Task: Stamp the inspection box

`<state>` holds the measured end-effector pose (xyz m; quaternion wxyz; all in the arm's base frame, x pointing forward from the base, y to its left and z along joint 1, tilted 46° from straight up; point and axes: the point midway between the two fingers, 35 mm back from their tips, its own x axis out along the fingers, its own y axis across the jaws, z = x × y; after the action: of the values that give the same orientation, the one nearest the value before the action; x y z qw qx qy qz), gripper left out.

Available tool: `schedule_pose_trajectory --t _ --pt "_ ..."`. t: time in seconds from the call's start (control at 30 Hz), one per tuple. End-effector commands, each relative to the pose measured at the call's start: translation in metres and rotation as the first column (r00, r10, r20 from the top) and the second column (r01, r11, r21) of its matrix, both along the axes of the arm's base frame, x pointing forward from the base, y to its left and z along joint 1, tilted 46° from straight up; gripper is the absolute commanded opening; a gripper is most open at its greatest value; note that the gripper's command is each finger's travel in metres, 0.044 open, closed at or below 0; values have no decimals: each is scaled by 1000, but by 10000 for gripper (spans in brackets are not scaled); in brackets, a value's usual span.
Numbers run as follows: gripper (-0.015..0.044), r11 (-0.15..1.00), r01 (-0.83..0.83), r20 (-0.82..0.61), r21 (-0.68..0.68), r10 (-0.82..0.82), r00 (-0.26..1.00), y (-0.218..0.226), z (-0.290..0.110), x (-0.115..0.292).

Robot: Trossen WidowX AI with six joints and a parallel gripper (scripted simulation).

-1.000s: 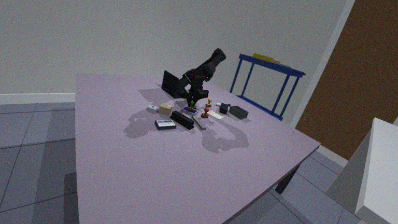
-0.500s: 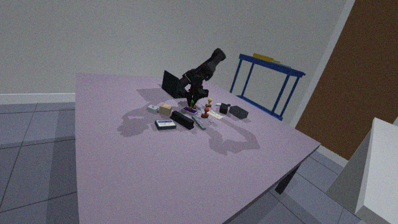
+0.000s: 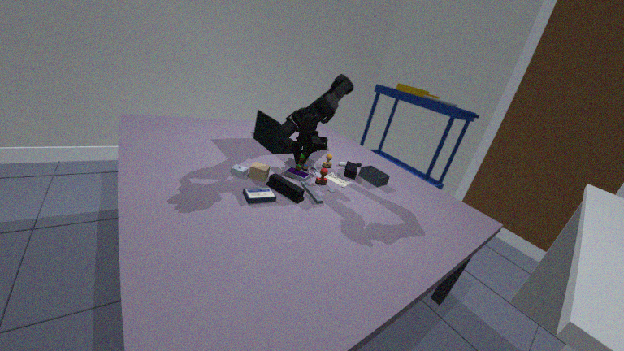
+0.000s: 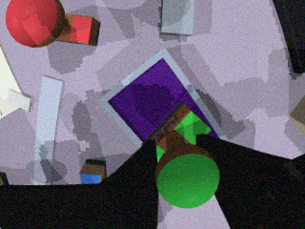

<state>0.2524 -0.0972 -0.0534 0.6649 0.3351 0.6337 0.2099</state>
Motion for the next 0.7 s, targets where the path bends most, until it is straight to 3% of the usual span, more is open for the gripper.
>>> schedule_pose_trajectory --t 0.0,0.67 --pt "0 1000 -4 8 -9 4 1000 -7 7 1" --pt "0 1000 -4 8 -9 4 1000 -28 29 -3"
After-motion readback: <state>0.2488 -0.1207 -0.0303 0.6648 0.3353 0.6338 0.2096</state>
